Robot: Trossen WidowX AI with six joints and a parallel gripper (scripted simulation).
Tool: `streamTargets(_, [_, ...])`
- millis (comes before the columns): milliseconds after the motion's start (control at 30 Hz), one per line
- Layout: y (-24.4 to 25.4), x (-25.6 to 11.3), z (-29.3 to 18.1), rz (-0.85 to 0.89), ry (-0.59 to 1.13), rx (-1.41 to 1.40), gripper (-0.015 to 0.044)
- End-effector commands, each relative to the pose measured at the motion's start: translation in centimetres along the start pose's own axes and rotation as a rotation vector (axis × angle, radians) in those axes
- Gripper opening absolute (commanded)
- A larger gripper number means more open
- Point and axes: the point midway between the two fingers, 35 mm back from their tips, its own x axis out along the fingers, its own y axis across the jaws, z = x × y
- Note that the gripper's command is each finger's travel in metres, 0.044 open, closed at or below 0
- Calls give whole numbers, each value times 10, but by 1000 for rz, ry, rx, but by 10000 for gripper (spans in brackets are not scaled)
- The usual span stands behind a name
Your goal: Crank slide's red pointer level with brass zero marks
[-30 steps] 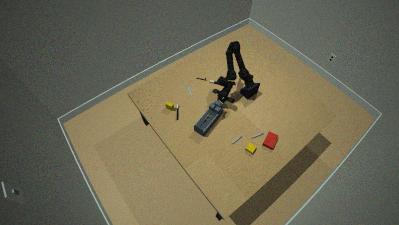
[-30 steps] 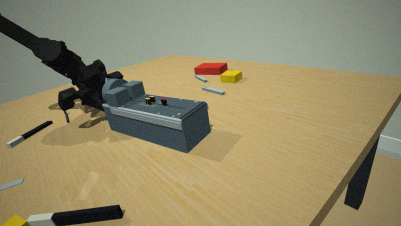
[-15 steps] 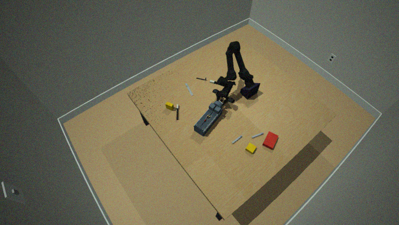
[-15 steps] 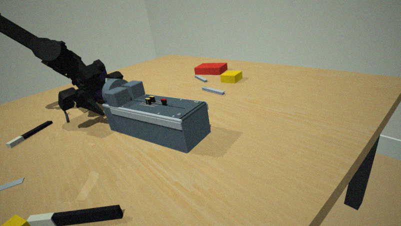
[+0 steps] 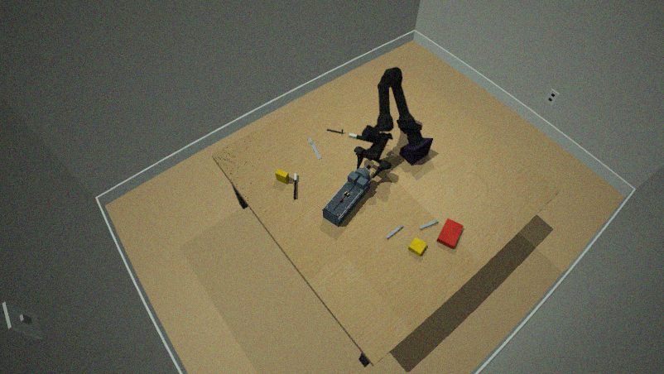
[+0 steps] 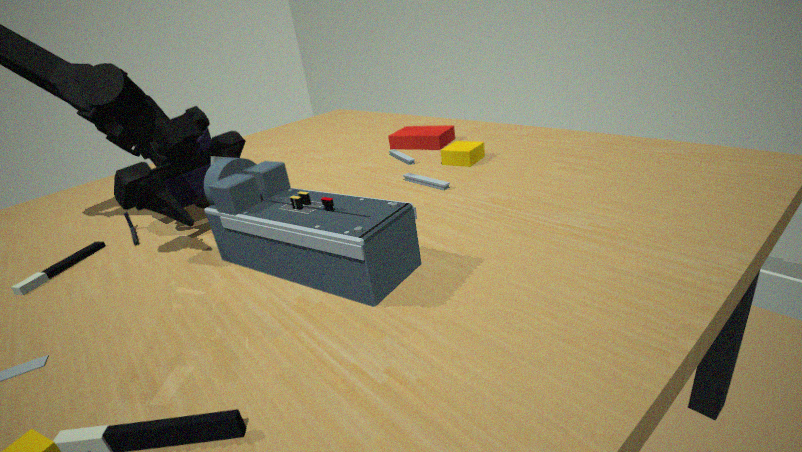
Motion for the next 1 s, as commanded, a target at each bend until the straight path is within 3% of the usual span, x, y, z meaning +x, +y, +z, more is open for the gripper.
streamTargets(0, [-3,-14,14,-9,-9,8,440])
streamTargets(333, [-2,-36,42,-1,-8,11,440])
streamTargets(800, [0,-102,102,3,-7,5,440])
streamTargets(967, [-1,-96,111,-2,8,17,440])
